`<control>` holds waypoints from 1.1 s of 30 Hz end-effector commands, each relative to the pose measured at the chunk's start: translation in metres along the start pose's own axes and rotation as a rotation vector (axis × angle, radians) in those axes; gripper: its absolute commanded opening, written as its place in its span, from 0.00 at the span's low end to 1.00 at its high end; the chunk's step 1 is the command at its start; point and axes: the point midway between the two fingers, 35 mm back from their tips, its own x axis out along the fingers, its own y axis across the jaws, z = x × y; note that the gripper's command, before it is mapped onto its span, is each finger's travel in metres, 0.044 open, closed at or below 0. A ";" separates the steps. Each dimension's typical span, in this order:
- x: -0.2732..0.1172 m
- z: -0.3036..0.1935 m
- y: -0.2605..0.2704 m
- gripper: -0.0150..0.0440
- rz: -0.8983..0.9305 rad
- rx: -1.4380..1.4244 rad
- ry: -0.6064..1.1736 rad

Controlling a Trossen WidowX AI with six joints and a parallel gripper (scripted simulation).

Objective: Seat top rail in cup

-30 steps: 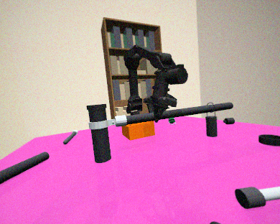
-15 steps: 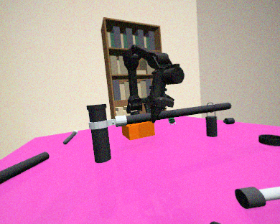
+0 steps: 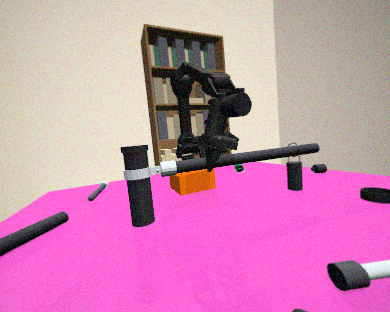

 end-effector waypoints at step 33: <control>-0.039 0.019 0.000 1.00 0.000 -0.001 -0.003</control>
